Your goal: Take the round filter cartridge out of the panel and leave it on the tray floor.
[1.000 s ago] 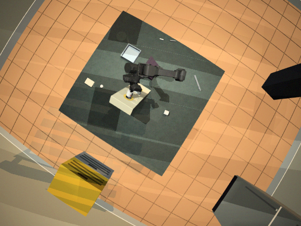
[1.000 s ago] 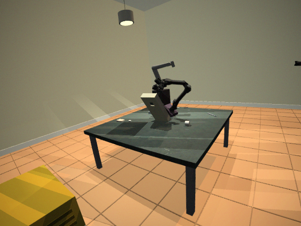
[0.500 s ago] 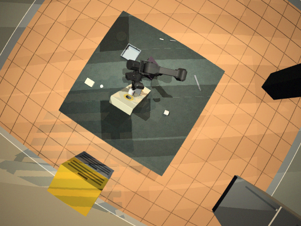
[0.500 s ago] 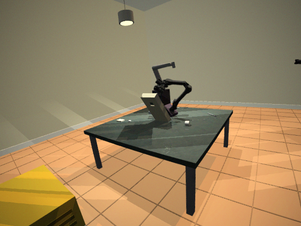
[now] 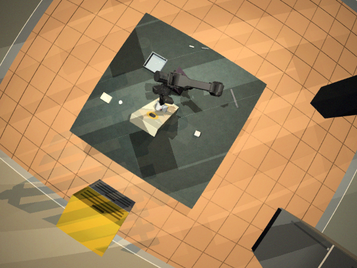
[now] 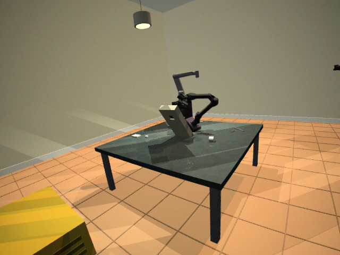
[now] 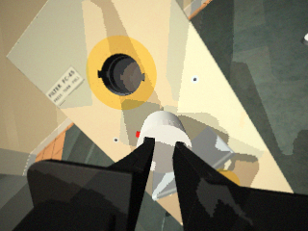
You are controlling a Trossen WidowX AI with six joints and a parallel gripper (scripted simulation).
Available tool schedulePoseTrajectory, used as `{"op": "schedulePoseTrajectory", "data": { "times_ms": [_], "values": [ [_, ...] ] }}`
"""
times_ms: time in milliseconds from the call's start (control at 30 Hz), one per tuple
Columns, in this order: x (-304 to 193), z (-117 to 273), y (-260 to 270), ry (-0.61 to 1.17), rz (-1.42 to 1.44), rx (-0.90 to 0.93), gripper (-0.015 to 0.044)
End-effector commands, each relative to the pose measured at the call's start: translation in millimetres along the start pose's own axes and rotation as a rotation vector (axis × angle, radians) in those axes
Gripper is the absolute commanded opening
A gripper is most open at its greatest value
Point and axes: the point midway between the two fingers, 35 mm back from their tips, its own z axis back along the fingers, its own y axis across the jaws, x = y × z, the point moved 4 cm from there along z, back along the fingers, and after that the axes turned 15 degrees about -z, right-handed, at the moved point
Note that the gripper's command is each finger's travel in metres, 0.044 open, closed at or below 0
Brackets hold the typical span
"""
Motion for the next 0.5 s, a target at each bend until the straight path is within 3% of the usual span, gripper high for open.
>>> {"op": "schedulePoseTrajectory", "data": {
  "times_ms": [0,100,467],
  "values": [
    [0.0,0.0,0.0,0.0,0.0,0.0,0.0026],
    [0.0,0.0,0.0,0.0,0.0,0.0,0.0094],
    [0.0,0.0,0.0,0.0,0.0,0.0,0.0094]
  ]
}}
